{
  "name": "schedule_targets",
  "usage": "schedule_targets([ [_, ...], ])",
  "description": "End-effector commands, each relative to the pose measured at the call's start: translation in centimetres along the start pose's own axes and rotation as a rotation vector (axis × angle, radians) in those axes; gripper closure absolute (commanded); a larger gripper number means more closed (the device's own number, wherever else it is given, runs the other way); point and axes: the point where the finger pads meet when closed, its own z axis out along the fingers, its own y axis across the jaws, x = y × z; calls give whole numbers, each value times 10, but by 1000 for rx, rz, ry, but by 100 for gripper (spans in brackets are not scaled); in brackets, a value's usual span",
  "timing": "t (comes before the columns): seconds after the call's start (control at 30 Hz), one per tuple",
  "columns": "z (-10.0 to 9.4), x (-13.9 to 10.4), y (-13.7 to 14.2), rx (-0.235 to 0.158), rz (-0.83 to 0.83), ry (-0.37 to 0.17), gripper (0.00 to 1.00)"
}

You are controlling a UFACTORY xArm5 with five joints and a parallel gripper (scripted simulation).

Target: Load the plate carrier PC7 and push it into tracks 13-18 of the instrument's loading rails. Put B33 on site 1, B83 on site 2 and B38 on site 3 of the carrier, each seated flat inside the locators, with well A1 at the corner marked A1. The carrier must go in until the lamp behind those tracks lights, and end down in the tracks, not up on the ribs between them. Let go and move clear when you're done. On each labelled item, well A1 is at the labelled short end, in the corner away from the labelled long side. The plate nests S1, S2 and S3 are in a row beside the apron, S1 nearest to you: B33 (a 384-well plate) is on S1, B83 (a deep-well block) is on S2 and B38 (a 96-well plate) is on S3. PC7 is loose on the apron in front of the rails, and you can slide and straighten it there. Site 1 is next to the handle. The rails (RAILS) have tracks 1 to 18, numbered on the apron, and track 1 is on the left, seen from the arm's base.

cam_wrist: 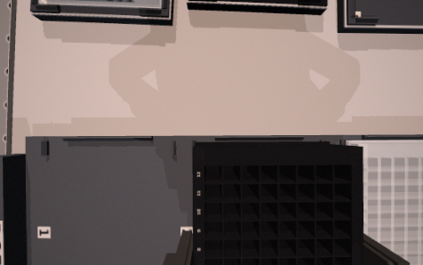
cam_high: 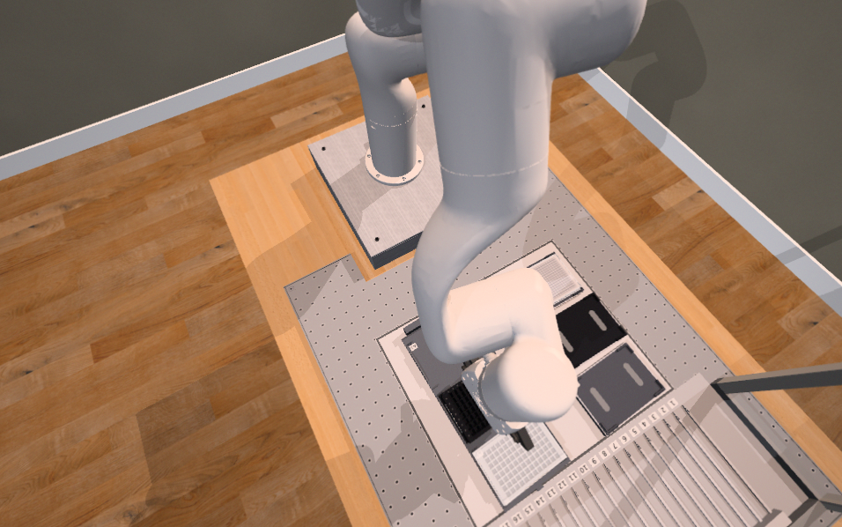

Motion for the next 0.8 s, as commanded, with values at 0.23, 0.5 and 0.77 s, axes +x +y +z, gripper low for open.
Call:
schedule_targets([
  [0.23, 7, 0, 1, -7, 0, 11, 100],
  [0.5, 9, 0, 1, -7, 0, 11, 100],
  [0.77, 9, 0, 1, -7, 0, 11, 100],
])
